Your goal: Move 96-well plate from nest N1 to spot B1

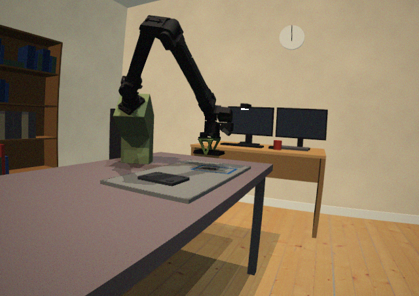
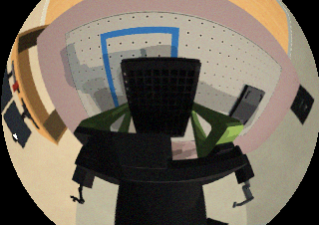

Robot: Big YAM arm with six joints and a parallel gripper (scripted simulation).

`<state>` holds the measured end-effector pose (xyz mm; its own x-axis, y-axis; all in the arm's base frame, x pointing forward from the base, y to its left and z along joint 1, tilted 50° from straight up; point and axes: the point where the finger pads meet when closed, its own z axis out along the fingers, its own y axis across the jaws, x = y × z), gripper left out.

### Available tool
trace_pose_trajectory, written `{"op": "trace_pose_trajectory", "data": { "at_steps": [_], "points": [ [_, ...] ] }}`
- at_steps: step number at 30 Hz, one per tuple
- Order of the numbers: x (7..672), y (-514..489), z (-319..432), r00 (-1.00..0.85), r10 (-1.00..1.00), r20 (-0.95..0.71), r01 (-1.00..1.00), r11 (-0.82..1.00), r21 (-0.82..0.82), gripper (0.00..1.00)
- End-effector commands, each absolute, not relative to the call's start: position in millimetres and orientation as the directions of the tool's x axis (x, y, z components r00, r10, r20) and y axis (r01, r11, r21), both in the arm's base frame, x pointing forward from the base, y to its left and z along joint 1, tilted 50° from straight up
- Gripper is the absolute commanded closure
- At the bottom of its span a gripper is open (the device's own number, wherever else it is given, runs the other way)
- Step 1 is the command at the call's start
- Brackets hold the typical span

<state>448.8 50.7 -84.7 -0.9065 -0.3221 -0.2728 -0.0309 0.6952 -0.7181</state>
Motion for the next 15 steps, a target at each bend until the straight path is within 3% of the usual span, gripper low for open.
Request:
{"op": "trace_pose_trajectory", "data": {
  "at_steps": [1,15],
  "points": [
    [454,71,-84,-0.895,-0.331,-0.298,-0.023,0.702,-0.712,1.0],
    [464,105,-112,-0.894,-0.332,-0.3,-0.023,0.703,-0.711,1.0]
  ]
}}
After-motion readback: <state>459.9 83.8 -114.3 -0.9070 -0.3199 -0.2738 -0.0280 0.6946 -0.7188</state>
